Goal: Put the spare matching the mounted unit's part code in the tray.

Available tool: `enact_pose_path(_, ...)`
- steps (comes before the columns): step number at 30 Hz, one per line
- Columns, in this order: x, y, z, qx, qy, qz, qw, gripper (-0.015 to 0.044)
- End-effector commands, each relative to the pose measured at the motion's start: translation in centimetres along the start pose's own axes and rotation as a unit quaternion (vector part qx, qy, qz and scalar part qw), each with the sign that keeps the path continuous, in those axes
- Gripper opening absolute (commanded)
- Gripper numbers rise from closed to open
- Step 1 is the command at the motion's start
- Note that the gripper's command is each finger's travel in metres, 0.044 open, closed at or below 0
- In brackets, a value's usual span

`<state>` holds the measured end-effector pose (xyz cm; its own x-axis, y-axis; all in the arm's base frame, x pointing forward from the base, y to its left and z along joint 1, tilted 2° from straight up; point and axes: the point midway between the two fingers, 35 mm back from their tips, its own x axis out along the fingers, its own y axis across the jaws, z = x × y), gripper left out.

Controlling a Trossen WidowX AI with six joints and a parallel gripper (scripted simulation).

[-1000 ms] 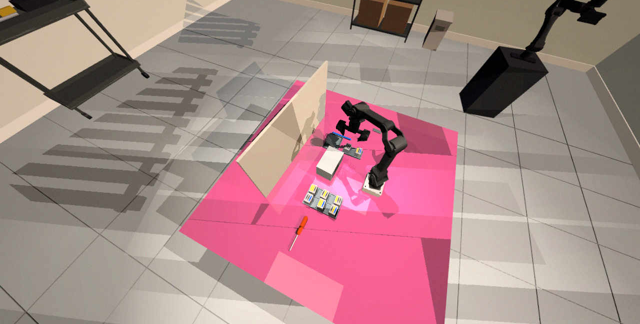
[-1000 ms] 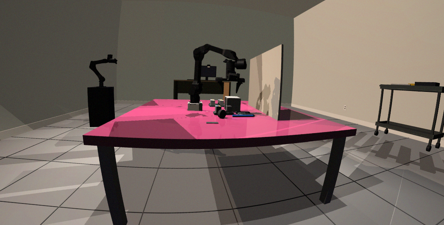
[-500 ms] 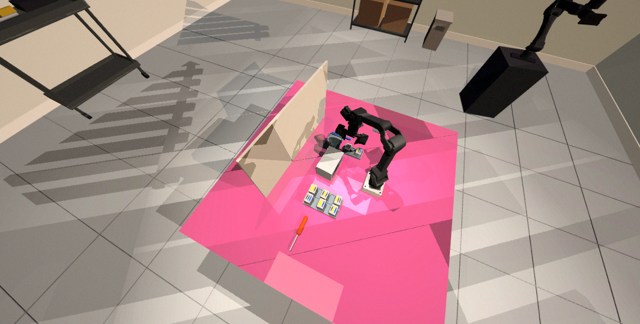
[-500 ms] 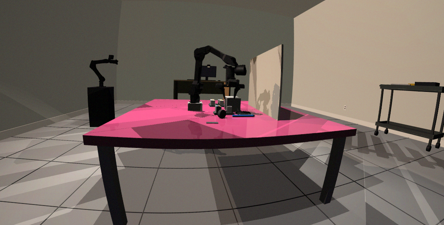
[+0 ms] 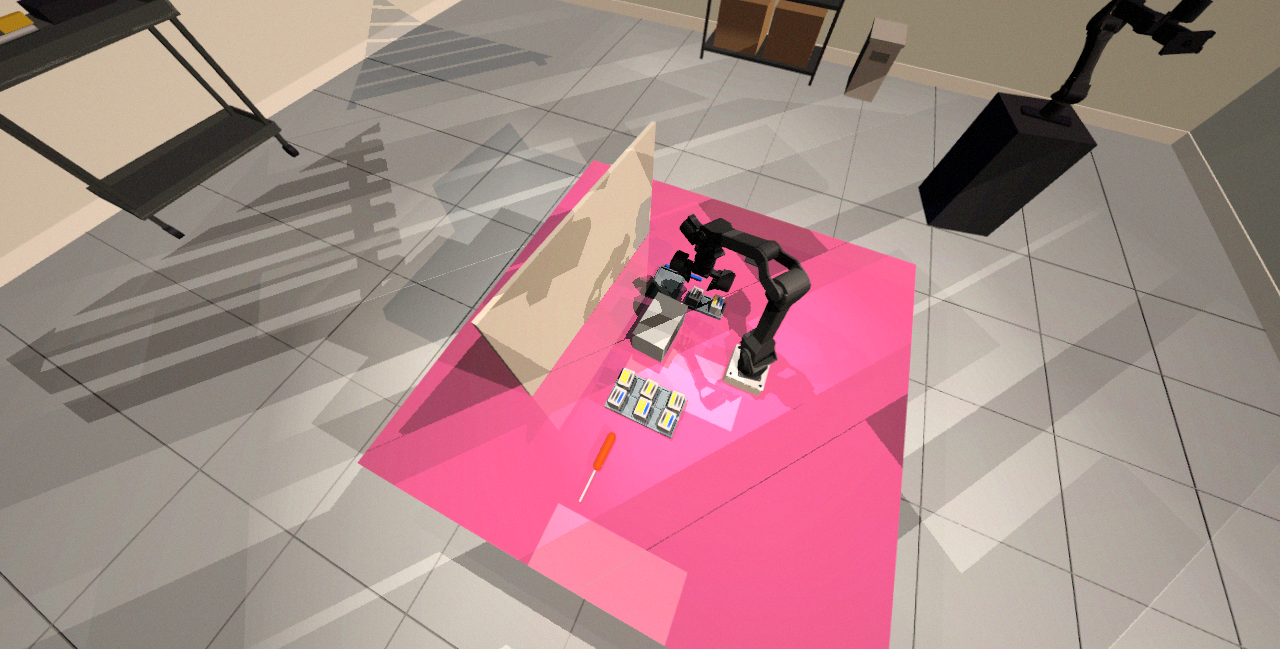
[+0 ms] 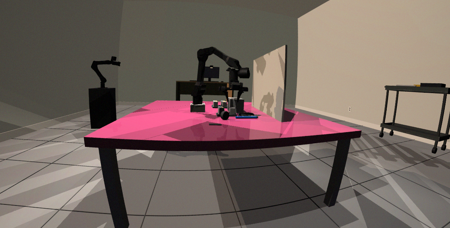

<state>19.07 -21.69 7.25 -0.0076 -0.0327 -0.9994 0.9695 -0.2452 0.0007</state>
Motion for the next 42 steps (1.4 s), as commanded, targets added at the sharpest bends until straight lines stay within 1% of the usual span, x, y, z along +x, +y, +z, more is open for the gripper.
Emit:
enact_pose_path(1, 1.0, -0.2, -0.1, 0.002, 0.003, -0.006, 1.000, 0.0300)
enact_pose_path(37, 6.9, -0.3, -0.4, 0.002, 0.003, -0.006, 1.000, 0.0300)
enact_pose_path(42, 7.2, -0.4, -0.4, 0.002, 0.003, -0.006, 1.000, 0.0300)
